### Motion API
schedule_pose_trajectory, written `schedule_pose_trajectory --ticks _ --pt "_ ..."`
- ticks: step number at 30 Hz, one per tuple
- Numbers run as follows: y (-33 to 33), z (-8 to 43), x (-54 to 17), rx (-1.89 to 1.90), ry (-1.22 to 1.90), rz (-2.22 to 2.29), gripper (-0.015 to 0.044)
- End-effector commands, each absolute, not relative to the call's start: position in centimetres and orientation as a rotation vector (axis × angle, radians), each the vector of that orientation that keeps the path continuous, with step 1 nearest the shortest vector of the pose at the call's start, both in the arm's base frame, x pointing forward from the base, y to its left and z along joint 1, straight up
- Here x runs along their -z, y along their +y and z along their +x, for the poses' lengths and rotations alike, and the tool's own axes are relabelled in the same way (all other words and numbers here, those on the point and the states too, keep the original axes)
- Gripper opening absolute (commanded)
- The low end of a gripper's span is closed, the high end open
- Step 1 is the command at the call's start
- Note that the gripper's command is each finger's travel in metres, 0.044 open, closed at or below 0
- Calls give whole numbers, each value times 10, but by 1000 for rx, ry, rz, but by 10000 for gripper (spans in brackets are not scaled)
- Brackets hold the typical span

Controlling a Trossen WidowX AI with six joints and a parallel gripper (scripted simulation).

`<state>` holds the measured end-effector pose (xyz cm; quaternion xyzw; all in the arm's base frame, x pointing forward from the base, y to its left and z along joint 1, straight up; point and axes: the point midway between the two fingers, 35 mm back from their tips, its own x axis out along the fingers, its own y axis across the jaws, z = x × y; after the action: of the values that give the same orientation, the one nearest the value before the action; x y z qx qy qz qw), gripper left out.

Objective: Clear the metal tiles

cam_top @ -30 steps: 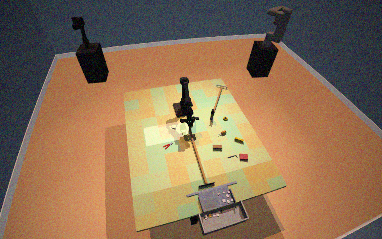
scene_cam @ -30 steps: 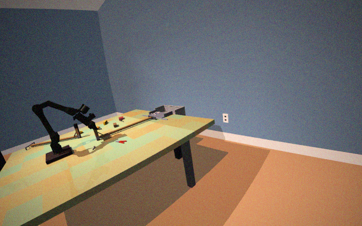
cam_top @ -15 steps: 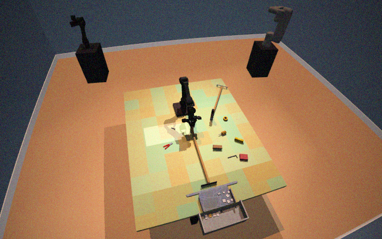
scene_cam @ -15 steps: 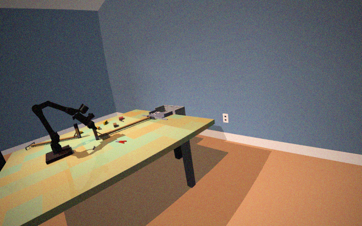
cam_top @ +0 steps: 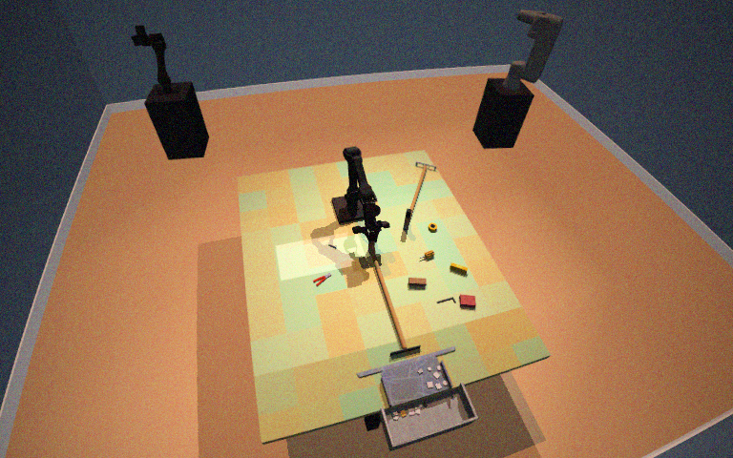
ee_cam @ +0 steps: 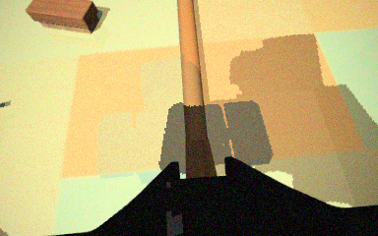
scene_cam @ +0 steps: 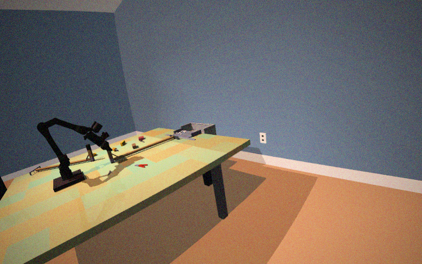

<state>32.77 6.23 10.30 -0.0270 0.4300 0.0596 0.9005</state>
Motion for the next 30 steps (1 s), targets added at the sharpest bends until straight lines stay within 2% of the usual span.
schedule_pose_trajectory --ticks 1,18,30 --pt "69 326 -104 -129 884 -57 0" --pt "85 320 -105 -136 883 -59 0" --pt "91 336 -107 -139 881 -60 0"
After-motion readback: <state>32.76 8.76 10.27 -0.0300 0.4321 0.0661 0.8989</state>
